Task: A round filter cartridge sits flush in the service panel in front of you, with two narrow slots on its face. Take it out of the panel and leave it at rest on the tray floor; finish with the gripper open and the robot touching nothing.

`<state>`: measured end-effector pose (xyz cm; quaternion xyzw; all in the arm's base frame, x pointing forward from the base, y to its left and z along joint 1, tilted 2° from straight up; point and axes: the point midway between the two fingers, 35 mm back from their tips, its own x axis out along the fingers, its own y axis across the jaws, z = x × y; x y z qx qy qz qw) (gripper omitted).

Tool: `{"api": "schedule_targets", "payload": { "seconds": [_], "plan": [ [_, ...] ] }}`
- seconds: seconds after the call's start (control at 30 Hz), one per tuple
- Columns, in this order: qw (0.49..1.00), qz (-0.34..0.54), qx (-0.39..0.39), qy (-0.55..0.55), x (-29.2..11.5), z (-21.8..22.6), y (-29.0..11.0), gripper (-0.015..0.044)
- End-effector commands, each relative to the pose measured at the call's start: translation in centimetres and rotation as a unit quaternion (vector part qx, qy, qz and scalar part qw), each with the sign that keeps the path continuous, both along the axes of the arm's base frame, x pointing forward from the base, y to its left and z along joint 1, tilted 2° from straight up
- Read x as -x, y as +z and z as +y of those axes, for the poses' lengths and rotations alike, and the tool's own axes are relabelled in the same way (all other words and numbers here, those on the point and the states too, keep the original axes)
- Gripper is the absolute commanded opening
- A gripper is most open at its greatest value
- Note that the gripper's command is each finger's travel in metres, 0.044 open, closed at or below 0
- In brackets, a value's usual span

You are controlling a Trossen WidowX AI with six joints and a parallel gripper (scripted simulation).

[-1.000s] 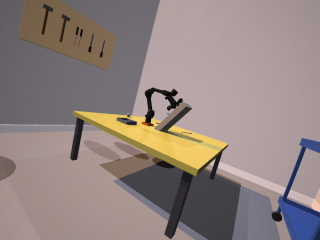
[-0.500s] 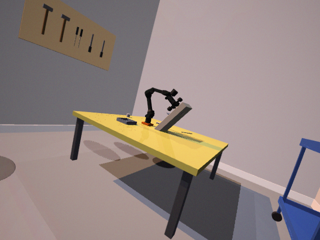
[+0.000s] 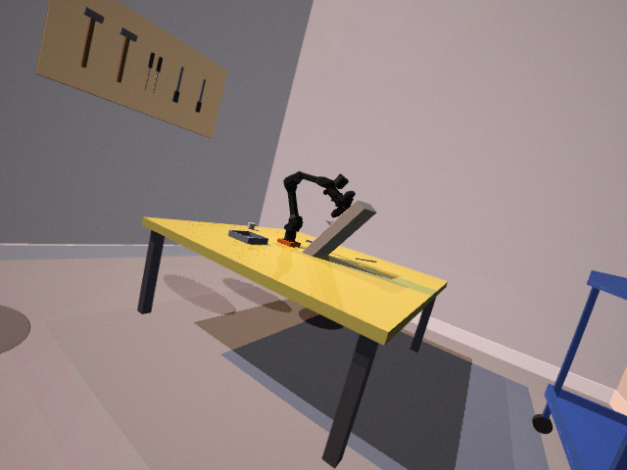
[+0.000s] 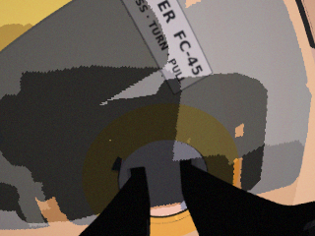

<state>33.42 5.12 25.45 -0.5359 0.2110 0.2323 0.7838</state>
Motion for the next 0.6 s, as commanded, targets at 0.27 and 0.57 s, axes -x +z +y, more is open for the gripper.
{"api": "schedule_targets", "payload": {
  "seconds": [0.27,0.57],
  "plan": [
    [0.978,0.028,-0.169,-0.122,-0.63,0.07,-0.27,0.0],
    [0.934,0.048,-0.287,-0.207,-0.58,0.06,-0.23,0.0]
  ]
}}
